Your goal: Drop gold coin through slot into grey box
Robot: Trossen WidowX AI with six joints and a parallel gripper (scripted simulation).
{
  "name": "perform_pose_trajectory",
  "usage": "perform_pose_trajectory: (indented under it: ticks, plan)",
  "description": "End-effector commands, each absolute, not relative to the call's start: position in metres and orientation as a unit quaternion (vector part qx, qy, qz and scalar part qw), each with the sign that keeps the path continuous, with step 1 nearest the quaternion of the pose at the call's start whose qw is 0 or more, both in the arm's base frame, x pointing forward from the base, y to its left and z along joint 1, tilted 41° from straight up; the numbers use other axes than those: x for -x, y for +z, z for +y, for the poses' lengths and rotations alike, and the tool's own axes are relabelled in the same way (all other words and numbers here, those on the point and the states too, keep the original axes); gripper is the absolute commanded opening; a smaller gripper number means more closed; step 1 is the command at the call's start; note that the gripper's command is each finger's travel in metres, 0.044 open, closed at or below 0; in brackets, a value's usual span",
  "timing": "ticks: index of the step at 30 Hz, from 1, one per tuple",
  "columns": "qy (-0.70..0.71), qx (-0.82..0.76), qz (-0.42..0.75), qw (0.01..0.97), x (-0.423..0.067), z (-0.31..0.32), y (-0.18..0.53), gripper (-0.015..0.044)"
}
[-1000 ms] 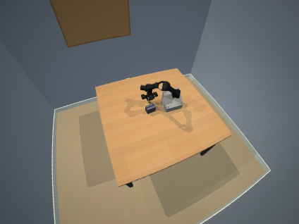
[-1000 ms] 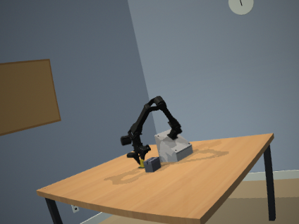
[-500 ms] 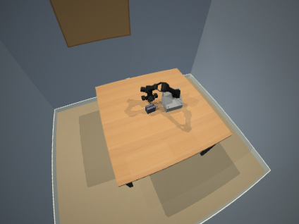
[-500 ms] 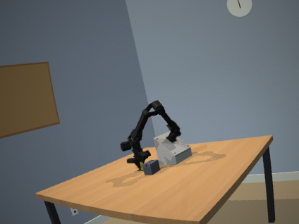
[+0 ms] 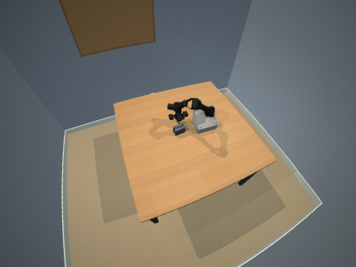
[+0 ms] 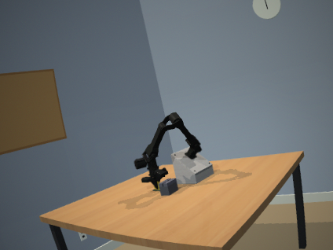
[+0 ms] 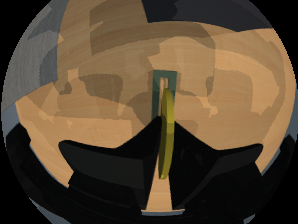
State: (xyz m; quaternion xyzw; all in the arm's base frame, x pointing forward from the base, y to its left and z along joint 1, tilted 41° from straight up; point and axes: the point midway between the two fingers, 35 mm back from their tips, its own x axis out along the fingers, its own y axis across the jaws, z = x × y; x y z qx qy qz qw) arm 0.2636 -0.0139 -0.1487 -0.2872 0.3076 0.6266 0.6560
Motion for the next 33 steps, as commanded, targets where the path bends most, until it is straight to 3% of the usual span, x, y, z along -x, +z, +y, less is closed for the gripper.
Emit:
perform_pose_trajectory:
  ticks: [1,33]
  plan:
    - [0.622,0.286,0.311,0.659,-0.264,-0.016,-0.148,0.0]
    - [0.621,0.287,0.315,0.658,-0.265,-0.064,-0.094,0.0]
